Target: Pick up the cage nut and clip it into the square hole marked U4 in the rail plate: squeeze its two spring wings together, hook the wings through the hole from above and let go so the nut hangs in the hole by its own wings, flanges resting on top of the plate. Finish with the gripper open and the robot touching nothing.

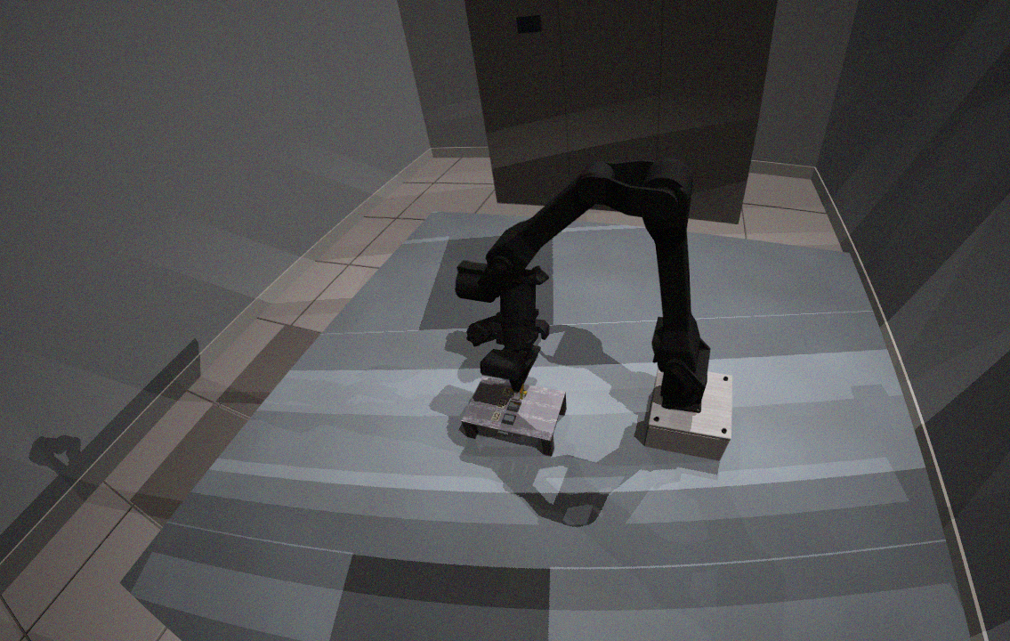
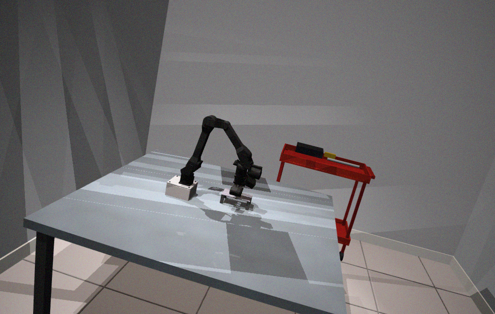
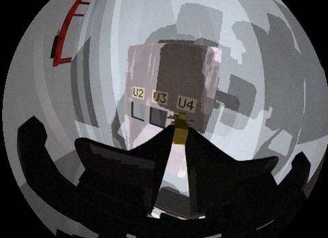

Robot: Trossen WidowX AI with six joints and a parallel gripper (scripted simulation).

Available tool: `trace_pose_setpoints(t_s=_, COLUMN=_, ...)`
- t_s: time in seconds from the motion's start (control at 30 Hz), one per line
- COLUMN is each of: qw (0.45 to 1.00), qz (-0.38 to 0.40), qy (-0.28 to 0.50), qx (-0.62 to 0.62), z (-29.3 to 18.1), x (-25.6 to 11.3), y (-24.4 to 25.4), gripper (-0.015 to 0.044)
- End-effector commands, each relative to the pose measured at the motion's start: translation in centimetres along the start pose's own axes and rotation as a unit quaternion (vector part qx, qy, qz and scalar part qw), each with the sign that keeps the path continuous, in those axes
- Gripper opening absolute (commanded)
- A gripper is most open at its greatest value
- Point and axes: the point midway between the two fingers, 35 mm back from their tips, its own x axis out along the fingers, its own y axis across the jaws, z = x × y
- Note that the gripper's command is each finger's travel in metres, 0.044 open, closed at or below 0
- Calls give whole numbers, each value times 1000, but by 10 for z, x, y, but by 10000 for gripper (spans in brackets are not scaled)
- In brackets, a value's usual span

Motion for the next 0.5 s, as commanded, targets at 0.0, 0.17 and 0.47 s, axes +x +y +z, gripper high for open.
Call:
trace_pose_setpoints(t_s=0.0, qw=1000, qz=6, qy=1, qx=-2, z=0, x=0, y=0, gripper=33)
trace_pose_setpoints(t_s=0.17, qw=1000, qz=7, qy=1, qx=-2, z=0, x=0, y=0, gripper=33)
trace_pose_setpoints(t_s=0.47, qw=1000, qz=14, qy=0, qx=-2, z=0, x=0, y=-2, gripper=33)
